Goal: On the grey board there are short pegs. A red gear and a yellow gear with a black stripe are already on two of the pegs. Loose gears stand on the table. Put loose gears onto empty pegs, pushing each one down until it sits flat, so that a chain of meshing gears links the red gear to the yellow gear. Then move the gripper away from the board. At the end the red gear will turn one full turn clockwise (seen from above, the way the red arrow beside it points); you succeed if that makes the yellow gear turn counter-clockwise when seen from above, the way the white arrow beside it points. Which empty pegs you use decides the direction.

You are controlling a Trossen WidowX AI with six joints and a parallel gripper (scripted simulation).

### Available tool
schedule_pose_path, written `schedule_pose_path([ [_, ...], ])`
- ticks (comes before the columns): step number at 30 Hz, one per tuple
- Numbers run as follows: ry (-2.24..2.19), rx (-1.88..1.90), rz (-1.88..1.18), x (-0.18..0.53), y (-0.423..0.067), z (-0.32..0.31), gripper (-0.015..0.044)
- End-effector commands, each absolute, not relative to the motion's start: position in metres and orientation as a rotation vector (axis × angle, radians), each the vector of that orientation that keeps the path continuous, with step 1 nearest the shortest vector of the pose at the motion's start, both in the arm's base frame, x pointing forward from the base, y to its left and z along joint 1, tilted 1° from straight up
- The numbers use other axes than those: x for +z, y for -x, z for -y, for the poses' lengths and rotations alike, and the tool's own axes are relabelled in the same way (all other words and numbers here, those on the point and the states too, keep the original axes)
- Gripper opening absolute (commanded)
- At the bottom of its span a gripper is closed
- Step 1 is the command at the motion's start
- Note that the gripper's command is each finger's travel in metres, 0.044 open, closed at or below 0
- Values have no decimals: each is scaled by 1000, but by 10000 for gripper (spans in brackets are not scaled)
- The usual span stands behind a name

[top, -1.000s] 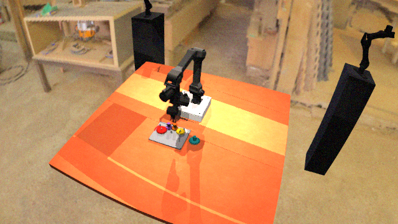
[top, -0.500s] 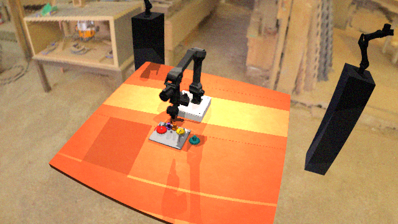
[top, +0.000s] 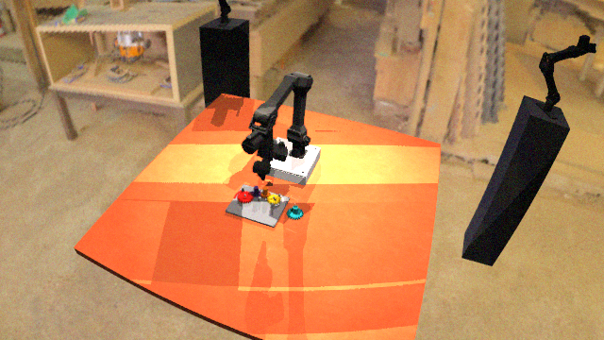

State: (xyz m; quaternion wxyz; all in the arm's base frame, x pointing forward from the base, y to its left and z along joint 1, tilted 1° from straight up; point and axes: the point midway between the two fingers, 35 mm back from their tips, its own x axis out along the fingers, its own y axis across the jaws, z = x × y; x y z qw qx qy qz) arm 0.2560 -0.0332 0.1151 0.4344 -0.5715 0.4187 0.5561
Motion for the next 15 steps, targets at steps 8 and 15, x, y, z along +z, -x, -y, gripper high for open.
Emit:
schedule_pose_path([
  [8, 1425, 1385, -1041, 116, -256, 33, 440],
  [15, 1422, 1386, -1038, 124, -267, -10, 440],
])
